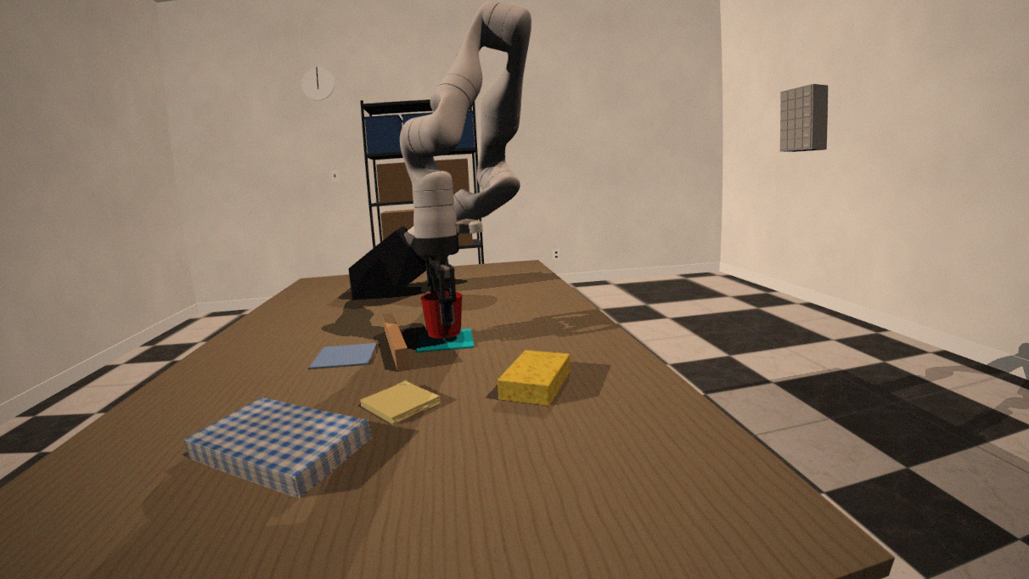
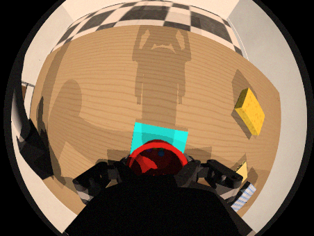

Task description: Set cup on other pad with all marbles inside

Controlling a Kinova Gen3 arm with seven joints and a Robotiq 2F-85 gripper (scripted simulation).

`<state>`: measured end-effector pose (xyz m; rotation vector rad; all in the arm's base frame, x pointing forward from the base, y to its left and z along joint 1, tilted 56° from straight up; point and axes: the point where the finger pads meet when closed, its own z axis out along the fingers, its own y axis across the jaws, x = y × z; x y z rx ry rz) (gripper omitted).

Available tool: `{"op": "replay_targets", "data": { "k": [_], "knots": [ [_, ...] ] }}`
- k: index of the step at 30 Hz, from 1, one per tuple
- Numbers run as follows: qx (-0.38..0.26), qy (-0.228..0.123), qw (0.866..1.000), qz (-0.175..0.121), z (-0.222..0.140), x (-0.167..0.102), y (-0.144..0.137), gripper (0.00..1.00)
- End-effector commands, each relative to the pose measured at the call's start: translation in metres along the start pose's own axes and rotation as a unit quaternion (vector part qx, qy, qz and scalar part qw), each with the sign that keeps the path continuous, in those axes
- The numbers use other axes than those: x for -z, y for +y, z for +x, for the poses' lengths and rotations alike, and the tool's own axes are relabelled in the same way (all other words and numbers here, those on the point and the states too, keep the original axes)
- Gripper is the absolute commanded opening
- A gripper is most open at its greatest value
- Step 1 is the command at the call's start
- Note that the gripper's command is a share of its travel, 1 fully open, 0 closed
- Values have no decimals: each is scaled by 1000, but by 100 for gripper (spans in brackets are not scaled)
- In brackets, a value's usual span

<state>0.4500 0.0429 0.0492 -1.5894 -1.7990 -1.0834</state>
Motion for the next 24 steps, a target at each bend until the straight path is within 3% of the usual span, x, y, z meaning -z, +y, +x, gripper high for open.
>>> {"op": "replay_targets", "data": {
  "k": [1,24],
  "knots": [
    [0,0,1000,-1,0,0,0,82],
    [0,0,1000,-1,0,-6,0,82]
  ]
}}
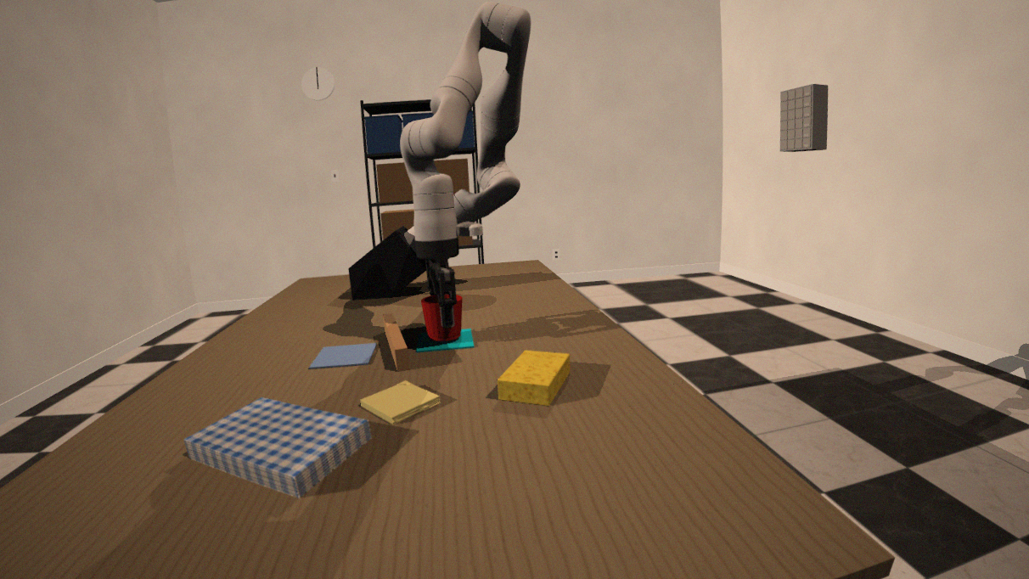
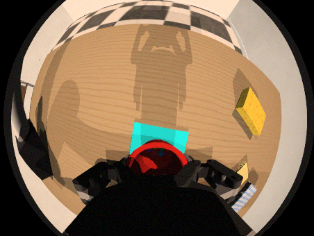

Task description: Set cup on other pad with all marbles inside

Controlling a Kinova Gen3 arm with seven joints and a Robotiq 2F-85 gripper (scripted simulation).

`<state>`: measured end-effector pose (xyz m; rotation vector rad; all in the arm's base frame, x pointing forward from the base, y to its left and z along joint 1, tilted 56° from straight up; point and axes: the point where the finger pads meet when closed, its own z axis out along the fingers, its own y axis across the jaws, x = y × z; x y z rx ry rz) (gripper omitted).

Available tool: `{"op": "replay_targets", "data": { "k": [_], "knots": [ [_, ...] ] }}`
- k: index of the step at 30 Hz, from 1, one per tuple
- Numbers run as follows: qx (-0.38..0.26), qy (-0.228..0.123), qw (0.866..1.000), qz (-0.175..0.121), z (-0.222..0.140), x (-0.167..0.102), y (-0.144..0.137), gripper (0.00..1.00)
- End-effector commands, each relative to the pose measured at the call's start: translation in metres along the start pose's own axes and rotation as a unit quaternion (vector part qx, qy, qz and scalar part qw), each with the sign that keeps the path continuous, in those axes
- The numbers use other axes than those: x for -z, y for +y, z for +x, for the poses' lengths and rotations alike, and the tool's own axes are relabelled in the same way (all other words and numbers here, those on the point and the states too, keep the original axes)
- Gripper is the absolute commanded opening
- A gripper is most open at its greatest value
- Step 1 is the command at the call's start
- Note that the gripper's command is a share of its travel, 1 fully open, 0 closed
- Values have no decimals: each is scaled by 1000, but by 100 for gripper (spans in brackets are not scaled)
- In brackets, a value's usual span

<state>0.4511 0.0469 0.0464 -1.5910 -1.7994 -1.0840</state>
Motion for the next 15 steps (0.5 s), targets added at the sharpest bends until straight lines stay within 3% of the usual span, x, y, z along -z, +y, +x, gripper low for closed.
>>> {"op": "replay_targets", "data": {
  "k": [1,15],
  "knots": [
    [0,0,1000,0,0,-1,0,82],
    [0,0,1000,0,0,-4,0,82]
  ]
}}
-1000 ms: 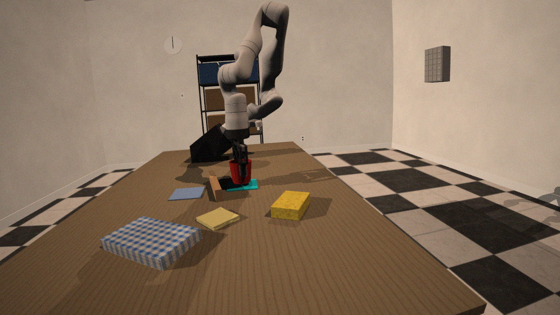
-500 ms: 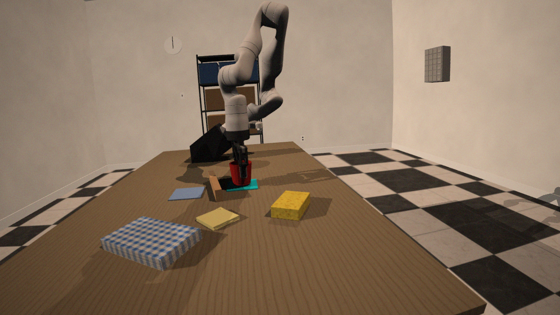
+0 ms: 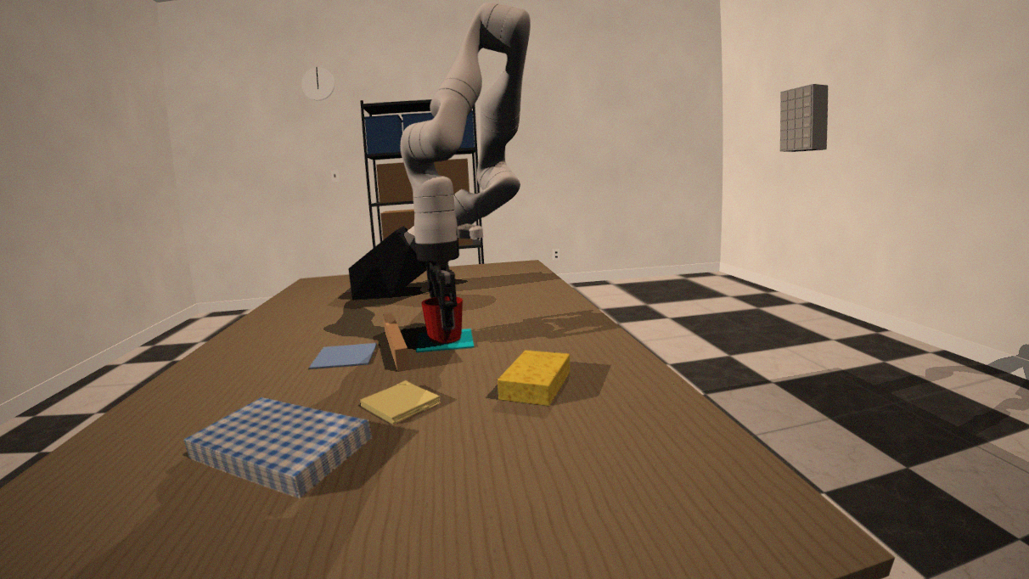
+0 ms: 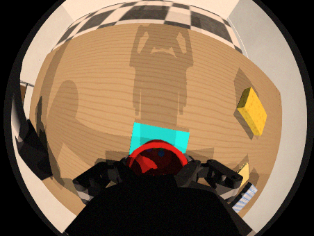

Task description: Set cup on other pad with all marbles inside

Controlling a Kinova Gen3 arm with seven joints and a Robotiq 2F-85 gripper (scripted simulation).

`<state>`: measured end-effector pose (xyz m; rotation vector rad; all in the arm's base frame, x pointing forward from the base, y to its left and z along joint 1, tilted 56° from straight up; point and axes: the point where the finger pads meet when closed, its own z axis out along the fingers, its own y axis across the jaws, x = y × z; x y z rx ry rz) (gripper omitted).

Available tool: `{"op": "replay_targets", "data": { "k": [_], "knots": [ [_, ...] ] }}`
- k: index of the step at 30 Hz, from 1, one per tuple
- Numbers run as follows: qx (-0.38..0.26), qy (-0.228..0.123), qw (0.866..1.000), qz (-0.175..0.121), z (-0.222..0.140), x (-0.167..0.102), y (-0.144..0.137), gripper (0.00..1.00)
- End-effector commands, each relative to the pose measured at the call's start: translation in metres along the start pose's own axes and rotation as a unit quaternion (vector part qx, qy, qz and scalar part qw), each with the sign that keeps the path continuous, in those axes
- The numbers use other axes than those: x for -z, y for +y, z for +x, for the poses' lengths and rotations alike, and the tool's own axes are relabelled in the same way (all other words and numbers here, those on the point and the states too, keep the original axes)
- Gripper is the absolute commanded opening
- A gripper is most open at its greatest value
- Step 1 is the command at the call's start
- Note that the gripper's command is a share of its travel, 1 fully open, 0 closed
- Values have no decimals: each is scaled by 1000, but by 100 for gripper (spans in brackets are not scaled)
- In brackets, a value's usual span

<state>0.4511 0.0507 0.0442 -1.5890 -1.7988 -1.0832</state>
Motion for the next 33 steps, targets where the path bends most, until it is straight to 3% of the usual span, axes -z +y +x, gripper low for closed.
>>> {"op": "replay_targets", "data": {
  "k": [1,2,33],
  "knots": [
    [0,-1,1000,-1,0,1,0,82],
    [0,-1,1000,-1,0,1,0,100],
    [0,-1,1000,-1,0,1,0,100]
  ]
}}
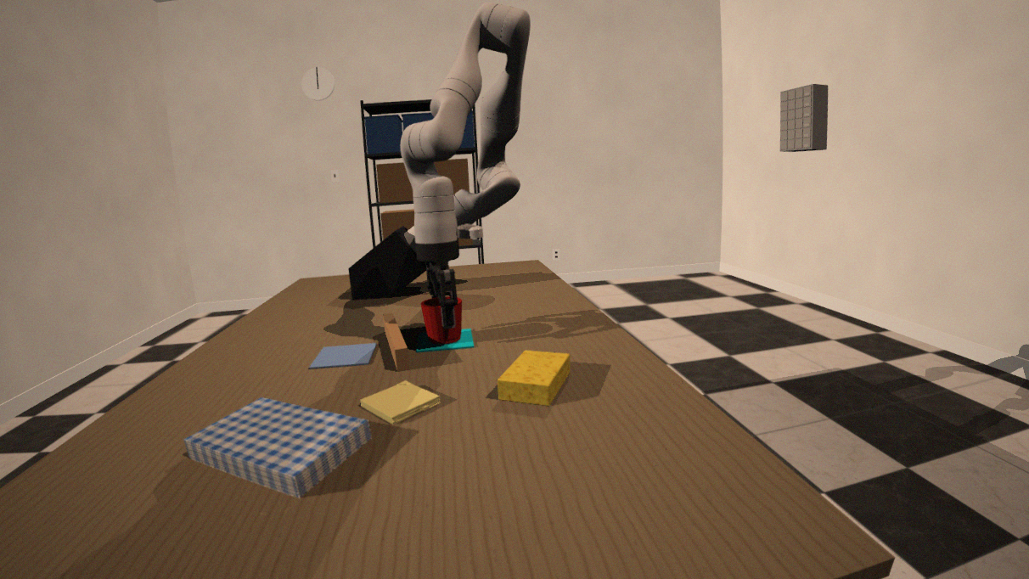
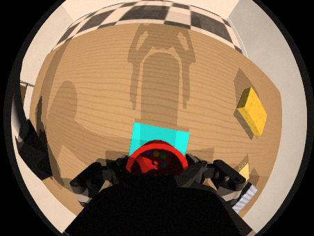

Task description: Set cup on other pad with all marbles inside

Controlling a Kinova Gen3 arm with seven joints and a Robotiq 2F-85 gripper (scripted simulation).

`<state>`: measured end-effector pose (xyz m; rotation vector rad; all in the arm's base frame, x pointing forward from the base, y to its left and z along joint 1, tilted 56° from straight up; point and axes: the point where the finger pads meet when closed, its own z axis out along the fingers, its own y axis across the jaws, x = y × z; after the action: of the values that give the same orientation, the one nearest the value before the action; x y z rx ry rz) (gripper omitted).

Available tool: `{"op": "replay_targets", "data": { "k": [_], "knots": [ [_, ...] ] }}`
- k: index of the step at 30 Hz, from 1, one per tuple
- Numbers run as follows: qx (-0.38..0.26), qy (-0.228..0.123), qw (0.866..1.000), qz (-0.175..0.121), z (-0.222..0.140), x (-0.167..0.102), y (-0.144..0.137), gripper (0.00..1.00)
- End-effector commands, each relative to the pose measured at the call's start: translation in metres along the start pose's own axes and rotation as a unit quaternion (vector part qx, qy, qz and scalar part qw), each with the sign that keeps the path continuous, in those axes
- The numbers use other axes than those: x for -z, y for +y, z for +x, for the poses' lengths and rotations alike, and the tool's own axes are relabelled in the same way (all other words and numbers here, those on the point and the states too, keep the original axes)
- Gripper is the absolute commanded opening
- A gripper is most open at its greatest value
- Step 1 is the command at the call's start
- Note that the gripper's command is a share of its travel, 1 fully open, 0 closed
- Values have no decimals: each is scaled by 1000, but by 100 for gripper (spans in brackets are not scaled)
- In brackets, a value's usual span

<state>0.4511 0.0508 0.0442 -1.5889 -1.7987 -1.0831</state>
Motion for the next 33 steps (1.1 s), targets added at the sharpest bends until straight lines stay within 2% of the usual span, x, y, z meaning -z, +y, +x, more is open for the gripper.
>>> {"op": "replay_targets", "data": {
  "k": [1,15,27,33],
  "knots": [
    [0,-1,1000,-1,0,1,0,100],
    [0,-1,1000,-1,0,14,0,100],
    [0,-1,1000,-1,0,55,0,100],
    [0,-1,1000,-1,0,64,0,100]
  ]
}}
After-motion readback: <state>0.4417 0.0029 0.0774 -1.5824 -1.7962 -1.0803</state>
